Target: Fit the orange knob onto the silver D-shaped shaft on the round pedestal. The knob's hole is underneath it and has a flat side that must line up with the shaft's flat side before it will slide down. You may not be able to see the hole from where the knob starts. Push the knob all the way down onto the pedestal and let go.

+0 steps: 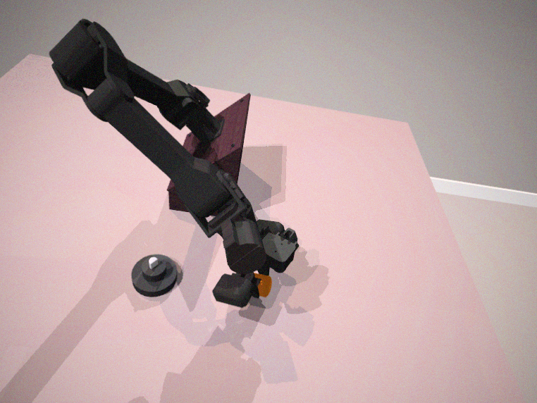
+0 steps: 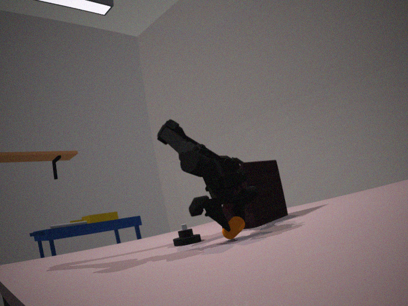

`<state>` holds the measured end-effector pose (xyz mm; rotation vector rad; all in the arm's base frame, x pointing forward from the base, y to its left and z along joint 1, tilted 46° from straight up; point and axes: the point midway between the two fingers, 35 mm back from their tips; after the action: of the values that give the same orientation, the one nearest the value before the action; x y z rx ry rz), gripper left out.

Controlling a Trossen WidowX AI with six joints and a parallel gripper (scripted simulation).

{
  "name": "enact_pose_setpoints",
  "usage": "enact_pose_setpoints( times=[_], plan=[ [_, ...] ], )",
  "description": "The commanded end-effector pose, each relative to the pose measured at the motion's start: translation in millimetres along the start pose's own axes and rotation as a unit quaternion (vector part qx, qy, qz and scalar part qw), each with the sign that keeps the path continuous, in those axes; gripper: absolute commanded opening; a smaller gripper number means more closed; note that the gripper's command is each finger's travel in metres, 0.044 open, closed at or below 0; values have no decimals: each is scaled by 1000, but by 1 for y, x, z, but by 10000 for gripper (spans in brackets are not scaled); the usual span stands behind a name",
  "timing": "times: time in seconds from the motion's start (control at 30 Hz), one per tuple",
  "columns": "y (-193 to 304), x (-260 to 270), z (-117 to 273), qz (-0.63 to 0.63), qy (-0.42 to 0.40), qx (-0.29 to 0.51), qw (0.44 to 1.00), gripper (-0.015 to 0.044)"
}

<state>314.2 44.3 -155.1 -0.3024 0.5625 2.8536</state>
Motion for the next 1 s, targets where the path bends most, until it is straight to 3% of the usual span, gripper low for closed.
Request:
enact_pose_setpoints(
  times=[0.0, 0.97],
  plan=[
    [3, 1, 3, 3, 2, -33, 999, 180],
    [28, 3, 15, 4, 14, -241, 970, 180]
  ],
)
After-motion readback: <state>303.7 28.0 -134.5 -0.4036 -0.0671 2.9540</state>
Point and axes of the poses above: the point midway between the two fingers, 35 mm back from their tips, its own z axis back along the fingers, its own x axis across the jaws, y = z × x, and after that the axes turned 4 degrees about z, right-handed
